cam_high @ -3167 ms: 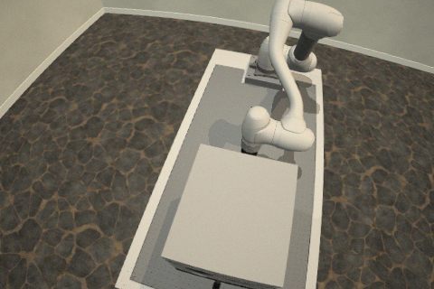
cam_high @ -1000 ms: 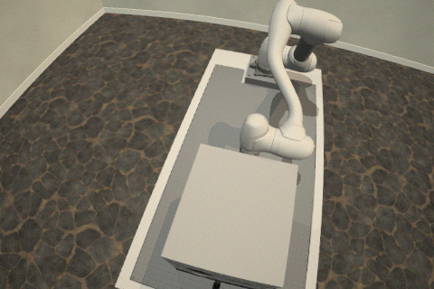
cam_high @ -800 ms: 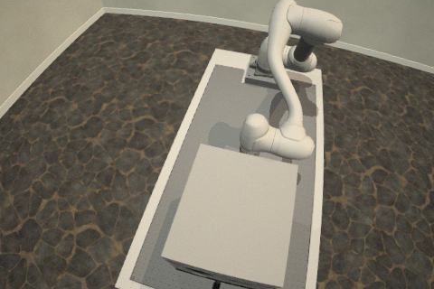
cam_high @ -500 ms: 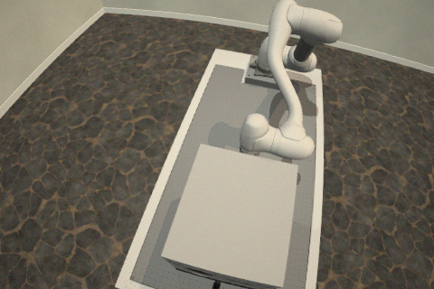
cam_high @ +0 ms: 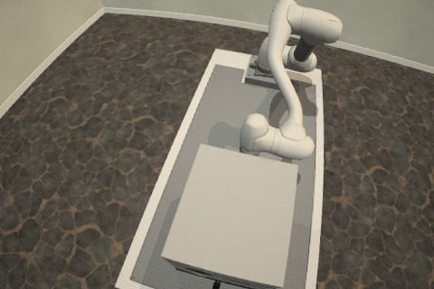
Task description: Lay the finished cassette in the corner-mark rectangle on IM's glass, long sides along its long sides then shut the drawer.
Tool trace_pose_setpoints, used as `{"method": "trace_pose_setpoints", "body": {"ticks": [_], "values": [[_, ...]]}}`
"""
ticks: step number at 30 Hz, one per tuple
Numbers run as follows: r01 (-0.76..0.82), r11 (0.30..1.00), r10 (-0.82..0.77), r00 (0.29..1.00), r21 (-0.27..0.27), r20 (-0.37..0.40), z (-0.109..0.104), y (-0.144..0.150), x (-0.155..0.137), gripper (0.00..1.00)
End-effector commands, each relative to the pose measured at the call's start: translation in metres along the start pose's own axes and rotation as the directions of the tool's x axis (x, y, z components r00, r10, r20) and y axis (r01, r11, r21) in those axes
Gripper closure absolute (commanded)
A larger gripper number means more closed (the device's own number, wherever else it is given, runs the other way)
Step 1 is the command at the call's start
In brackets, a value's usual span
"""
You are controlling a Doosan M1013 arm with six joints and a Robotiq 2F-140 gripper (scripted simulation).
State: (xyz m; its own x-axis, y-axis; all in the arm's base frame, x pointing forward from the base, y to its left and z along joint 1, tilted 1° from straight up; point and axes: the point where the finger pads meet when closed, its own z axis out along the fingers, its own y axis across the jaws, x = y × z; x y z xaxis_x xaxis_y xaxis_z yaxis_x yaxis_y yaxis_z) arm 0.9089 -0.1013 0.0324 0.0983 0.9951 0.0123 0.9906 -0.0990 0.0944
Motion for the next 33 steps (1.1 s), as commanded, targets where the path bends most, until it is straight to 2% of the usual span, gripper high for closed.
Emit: {"method": "trace_pose_setpoints", "body": {"ticks": [1,26,27,33], "values": [[-0.004,1.0,0.004,1.0,0.006,0.0,0.004,0.0001,0.0,0.9],[-0.004,1.0,0.004,1.0,0.006,0.0,0.004,0.0001,0.0,0.9],[-0.004,1.0,0.004,1.0,0.006,0.0,0.004,0.0001,0.0,0.73],[-0.004,1.0,0.004,1.0,0.006,0.0,0.004,0.0001,0.0,0.73]]}}
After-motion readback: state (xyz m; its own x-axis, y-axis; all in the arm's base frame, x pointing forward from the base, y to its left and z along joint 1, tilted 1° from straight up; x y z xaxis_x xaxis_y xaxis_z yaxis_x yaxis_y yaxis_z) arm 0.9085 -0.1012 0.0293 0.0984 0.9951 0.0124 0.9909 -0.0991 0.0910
